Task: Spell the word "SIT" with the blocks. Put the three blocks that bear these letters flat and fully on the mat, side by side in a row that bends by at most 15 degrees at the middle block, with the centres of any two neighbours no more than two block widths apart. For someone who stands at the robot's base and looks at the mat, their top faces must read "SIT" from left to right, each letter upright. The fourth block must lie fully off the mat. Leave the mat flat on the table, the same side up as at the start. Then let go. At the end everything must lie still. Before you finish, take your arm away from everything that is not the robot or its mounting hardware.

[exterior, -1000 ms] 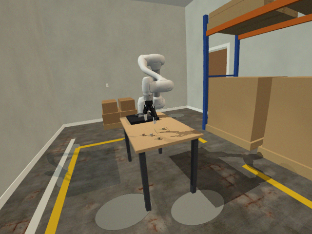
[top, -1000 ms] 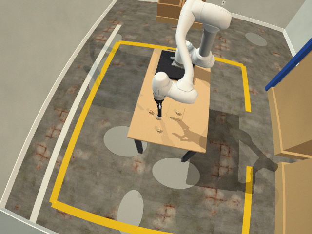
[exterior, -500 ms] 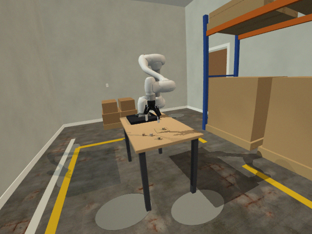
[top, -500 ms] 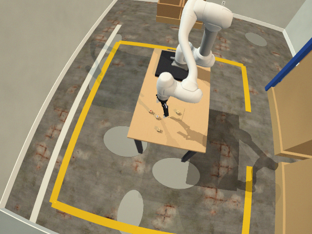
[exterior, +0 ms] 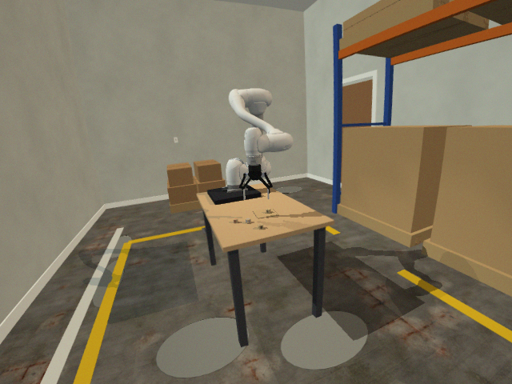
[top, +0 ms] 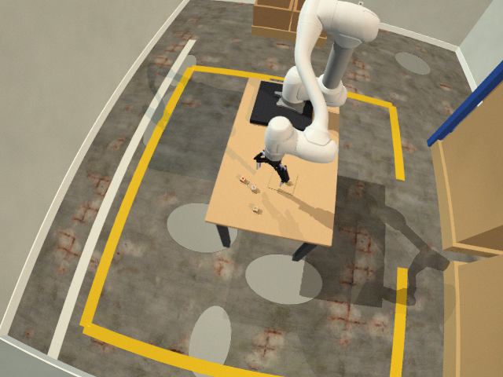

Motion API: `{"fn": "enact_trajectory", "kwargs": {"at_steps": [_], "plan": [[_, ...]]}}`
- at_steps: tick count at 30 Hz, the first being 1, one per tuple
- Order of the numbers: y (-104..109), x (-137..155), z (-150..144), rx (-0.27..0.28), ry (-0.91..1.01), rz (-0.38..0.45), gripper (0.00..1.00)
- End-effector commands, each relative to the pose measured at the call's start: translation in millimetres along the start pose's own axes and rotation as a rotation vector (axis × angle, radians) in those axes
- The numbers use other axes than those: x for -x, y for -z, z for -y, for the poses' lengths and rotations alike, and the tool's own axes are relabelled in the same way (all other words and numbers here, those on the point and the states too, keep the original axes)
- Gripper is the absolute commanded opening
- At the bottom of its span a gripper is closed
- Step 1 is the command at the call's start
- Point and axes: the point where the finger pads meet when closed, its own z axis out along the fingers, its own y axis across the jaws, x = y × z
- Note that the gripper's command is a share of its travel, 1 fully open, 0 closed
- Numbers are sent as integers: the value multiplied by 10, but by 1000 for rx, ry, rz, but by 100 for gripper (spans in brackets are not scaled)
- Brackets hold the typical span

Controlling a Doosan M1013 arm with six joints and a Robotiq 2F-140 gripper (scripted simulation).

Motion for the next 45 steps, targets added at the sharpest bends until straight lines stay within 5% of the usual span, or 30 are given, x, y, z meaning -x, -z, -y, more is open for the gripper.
{"fn": "enact_trajectory", "kwargs": {"at_steps": [1,30,38,39,45], "plan": [[-19,-100,-79,6,139,-1,100],[-176,-896,-583,7,1156,4,100],[-186,-948,-609,7,1221,4,100],[-186,-948,-609,7,1221,4,37],[-186,-948,-609,7,1221,4,37]]}}
